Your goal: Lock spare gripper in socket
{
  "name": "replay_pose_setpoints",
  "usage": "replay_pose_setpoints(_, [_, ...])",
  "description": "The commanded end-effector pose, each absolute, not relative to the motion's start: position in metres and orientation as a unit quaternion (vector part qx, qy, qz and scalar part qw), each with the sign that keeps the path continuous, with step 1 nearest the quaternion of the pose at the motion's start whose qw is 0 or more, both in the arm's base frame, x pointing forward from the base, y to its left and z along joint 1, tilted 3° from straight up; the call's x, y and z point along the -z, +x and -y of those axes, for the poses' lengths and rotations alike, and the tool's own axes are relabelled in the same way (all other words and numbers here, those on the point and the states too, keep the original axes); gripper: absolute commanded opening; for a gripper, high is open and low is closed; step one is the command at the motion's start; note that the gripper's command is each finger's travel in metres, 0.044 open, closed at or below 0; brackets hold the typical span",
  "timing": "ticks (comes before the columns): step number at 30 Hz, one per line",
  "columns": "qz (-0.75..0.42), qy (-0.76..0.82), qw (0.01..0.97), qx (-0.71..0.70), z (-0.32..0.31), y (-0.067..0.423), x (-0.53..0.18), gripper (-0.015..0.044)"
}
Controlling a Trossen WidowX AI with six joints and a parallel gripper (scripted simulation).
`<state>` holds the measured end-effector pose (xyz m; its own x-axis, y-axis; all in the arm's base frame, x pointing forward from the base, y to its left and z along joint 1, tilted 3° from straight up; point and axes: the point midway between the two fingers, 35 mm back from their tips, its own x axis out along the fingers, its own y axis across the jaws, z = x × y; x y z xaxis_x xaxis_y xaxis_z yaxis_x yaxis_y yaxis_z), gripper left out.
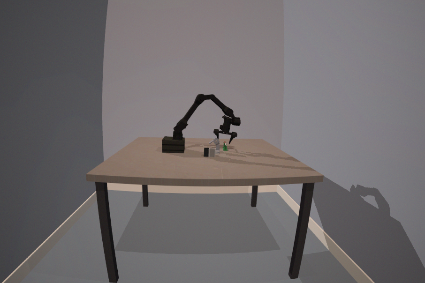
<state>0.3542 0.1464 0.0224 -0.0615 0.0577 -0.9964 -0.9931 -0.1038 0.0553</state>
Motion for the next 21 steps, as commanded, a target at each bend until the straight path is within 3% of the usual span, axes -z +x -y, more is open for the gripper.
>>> replay_pose_setpoints(1, [-0.472, -0.495, 0.475, -0.554, -0.146, 0.354, -0.033, 0.0440])
replay_pose_setpoints(21, [-0.491, -0.484, 0.455, -0.563, -0.143, 0.343, -0.066, 0.0440])
